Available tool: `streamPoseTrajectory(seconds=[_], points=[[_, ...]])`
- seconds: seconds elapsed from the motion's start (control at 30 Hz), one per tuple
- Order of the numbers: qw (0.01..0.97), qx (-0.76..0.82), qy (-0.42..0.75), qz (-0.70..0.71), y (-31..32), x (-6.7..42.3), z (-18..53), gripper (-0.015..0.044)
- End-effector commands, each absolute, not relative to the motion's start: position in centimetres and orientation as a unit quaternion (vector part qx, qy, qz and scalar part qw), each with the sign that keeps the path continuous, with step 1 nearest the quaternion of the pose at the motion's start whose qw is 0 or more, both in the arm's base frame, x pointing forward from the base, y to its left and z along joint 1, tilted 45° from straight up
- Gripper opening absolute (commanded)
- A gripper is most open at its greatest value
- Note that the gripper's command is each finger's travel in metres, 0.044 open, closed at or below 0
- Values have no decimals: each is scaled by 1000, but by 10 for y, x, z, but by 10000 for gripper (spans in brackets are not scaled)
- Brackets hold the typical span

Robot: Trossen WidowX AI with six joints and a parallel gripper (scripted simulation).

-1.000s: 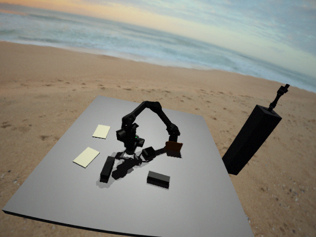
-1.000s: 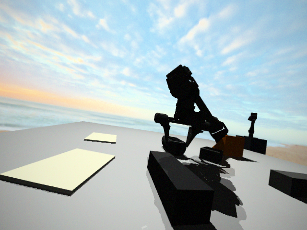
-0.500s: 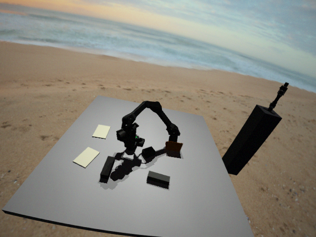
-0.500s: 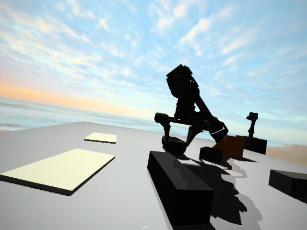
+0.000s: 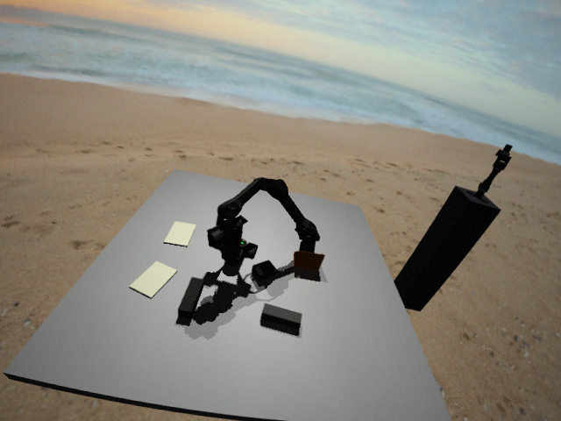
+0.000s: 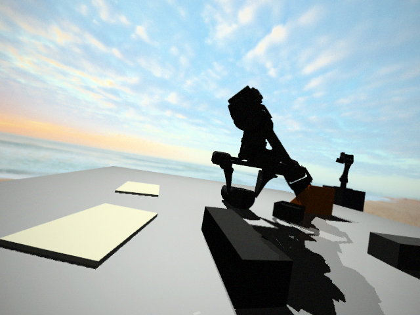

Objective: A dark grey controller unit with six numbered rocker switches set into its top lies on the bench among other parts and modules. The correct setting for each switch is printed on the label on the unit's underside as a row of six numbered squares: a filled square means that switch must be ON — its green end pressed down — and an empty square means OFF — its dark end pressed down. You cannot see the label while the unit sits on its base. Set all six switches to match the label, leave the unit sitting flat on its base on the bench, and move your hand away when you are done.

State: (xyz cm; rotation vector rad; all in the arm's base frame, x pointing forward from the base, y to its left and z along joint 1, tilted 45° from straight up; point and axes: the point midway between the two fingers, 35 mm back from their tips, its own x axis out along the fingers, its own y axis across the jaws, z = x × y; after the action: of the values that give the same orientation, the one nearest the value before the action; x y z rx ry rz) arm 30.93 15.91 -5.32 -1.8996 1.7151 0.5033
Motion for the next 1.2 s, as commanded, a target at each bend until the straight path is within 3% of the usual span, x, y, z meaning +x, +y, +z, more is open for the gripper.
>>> streamPoseTrajectory(seconds=[0.0,1.17], points=[[266,-702,633,191,161,309,-47,336],[289,-694,622,218,165,305,-19,336]])
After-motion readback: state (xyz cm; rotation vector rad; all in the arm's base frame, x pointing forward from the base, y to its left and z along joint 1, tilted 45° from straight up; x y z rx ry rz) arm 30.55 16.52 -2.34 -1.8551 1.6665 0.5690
